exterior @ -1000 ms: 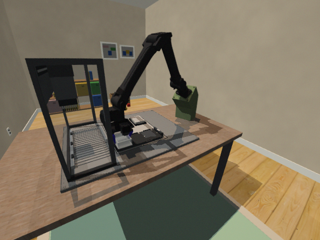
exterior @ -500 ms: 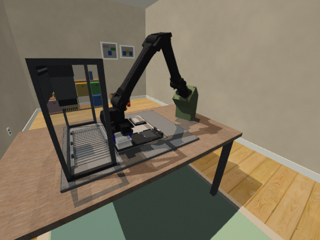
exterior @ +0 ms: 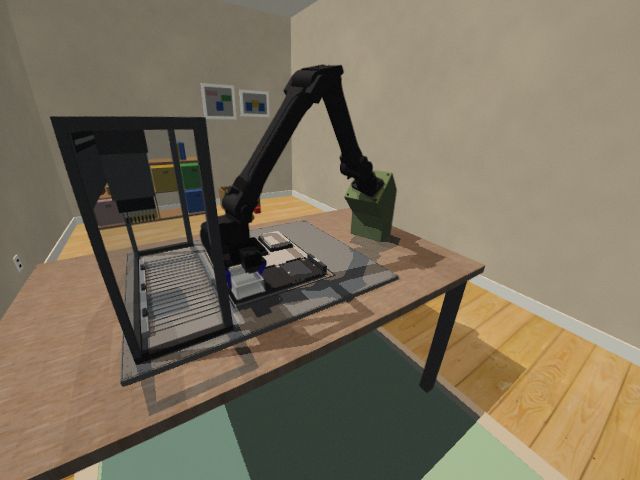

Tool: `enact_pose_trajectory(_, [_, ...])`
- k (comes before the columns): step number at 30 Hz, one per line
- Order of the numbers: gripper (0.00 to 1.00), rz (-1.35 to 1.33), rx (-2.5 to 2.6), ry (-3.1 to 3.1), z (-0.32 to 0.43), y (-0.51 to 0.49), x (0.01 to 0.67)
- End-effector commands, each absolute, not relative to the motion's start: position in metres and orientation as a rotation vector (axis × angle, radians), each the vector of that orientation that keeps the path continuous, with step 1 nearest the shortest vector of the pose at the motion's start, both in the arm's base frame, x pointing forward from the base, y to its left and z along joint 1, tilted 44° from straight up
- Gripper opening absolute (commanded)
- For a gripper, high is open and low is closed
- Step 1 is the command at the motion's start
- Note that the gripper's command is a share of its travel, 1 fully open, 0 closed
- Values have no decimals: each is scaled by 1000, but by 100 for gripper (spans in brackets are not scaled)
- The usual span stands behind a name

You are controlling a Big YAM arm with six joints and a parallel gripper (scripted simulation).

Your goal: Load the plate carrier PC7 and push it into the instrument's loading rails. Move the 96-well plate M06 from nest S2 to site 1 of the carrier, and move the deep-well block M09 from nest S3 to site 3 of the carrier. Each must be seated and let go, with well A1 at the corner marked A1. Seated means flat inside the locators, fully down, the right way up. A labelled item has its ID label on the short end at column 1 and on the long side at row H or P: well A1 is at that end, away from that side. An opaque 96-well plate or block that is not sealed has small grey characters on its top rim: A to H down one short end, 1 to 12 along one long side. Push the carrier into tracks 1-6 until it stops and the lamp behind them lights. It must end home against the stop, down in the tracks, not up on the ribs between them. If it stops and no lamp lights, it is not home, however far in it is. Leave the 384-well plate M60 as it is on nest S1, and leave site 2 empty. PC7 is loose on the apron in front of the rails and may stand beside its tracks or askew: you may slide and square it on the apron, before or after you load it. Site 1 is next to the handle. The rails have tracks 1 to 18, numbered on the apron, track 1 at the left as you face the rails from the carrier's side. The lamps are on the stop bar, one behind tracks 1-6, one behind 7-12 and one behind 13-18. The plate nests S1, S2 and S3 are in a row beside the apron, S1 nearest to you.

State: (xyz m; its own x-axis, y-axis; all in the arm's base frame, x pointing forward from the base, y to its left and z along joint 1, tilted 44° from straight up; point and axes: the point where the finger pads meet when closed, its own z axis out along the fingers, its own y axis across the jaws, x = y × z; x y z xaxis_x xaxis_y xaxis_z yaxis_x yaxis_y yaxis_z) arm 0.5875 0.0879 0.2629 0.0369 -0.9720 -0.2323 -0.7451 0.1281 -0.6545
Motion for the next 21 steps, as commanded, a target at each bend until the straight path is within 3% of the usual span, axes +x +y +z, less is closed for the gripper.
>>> enact_pose_trajectory(1, [0,-438,-1654,1756,263,93,591])
enact_pose_trajectory(21, [0,-445,-1647,1748,270,93,591])
